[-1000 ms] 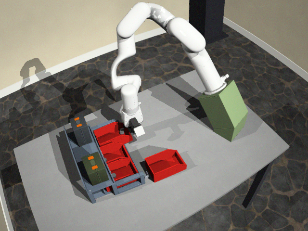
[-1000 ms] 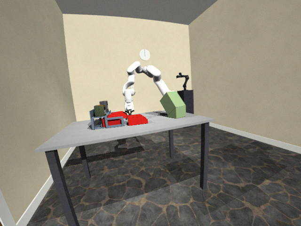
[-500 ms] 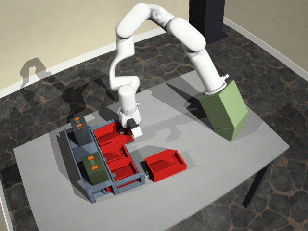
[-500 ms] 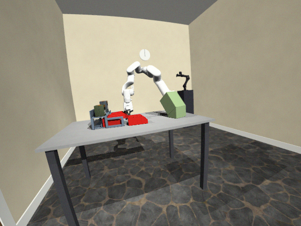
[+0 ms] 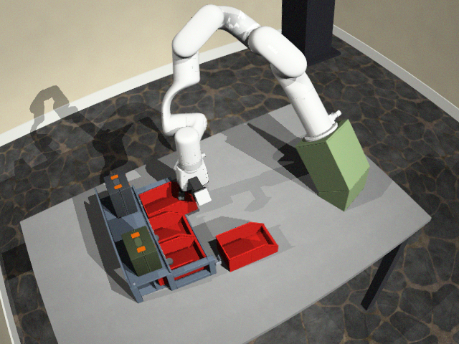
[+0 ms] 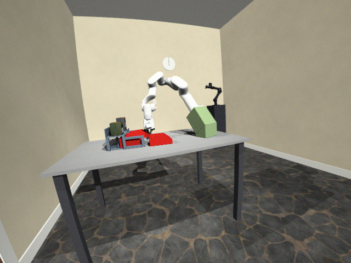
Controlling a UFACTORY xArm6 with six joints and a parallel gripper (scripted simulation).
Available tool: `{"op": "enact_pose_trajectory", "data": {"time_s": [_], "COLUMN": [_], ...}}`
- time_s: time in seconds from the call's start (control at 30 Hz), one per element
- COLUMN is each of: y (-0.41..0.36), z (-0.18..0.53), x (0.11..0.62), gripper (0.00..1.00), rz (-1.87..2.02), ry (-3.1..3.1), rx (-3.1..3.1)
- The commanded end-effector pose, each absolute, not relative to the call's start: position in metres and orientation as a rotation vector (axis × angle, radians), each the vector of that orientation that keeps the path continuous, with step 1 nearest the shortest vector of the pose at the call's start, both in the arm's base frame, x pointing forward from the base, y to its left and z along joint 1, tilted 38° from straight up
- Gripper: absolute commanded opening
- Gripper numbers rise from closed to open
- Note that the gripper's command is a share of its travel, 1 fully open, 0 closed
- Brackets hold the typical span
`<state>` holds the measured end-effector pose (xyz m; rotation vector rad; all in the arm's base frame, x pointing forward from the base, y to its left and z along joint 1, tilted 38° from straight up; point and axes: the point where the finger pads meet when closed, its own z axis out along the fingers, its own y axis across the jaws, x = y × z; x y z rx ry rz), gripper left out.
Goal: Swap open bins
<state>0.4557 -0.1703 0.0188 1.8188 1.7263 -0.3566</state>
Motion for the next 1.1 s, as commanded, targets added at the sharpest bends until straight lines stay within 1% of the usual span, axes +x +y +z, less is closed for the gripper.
{"op": "enact_pose_trajectory", "data": {"time_s": [0.0,0.73,1.07], "y": [-0.170,-0.170,-0.169], "z": [0.020,0.022,0.025], "x": [0.457,0.464,0.476], "gripper": [0.00,0.00,0.00], "rz": [-0.353,-0.353,-0.353], "ry": [1.726,1.726,1.726], "rx": [1.817,1.817,1.817]}}
